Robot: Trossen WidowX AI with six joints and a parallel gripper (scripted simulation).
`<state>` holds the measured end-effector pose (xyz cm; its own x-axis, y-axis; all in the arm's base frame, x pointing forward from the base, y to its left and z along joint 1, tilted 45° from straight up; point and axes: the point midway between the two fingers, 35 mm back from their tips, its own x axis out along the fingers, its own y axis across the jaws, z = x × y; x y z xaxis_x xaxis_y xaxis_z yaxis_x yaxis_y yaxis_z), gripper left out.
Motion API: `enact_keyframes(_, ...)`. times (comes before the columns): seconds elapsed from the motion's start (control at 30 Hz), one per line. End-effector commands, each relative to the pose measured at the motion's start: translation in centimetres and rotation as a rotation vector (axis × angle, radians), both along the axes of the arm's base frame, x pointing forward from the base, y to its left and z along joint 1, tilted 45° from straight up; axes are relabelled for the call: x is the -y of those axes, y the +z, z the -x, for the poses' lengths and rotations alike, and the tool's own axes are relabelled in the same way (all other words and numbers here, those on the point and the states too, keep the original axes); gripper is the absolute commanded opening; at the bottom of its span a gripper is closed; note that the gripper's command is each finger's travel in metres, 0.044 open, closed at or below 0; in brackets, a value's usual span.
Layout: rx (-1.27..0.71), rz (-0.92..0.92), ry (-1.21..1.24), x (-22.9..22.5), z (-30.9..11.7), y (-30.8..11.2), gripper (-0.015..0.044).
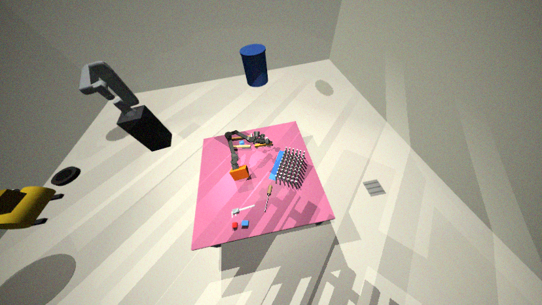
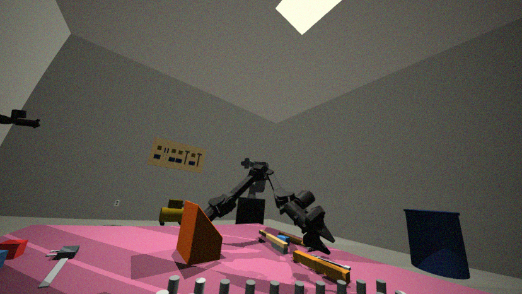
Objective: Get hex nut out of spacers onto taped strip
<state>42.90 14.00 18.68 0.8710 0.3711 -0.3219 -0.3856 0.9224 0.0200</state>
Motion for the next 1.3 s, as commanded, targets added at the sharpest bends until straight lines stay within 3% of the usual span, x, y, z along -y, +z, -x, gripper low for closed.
enact_keyframes(0.0, -0.086, -0.048, -0.115, 5.4, -0.5, -4.4, 0.044)
enact_keyframes(0.2, -0.204, -0.141, -0.312, 14.1, 0.7, -10.7, 0.044)
enact_keyframes(0.47, -0.324, -0.292, -0.558, 23.0, 5.7, -17.2, 0.044)
enact_keyframes(1.27, -0.326, -0.296, -0.564, 23.2, 5.8, -17.4, 0.044)
